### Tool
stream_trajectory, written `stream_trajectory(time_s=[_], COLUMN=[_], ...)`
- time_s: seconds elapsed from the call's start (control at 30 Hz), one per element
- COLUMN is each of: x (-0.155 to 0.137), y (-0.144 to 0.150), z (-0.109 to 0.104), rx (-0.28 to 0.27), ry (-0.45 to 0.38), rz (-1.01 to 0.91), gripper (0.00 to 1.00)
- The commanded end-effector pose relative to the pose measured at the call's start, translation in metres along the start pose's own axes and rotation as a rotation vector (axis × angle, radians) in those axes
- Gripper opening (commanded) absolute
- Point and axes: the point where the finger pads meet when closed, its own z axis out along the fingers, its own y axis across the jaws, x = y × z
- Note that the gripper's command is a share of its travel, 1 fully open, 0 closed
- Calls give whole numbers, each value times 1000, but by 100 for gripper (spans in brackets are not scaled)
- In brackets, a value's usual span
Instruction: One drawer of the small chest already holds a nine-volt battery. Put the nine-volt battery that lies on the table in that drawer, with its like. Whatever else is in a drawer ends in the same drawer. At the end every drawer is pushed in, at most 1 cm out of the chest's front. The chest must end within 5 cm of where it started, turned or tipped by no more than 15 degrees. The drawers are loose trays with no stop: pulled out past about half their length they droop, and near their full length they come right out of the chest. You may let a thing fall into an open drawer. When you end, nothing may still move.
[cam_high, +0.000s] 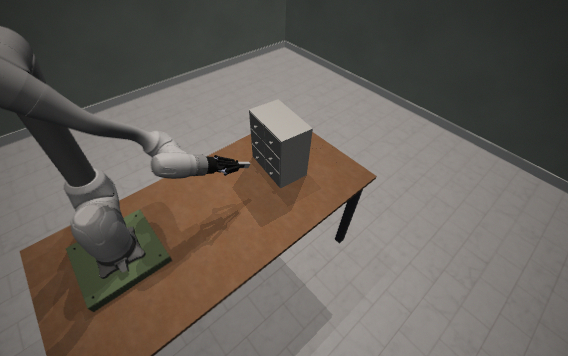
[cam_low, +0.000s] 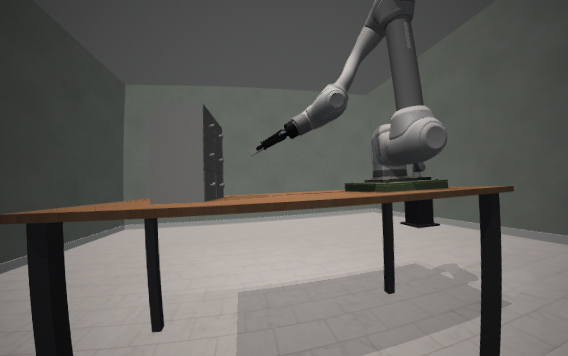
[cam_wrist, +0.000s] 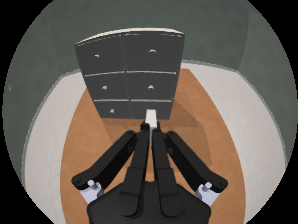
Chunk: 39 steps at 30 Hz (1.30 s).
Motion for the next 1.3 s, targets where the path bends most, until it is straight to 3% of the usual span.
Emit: stream_trajectory(time_s=[0.0,0.23,1.0,1.07,1.27], x=[3,6,11,12,22], y=[-1,-1,-2,-1,0], z=[-10,-20,-34,-41,-74], rx=[6,6,9,7,2], ry=[-106,-198,-319,-379,-668], rz=[1,1,1,0,-1], gripper=[0,0,0,0,0])
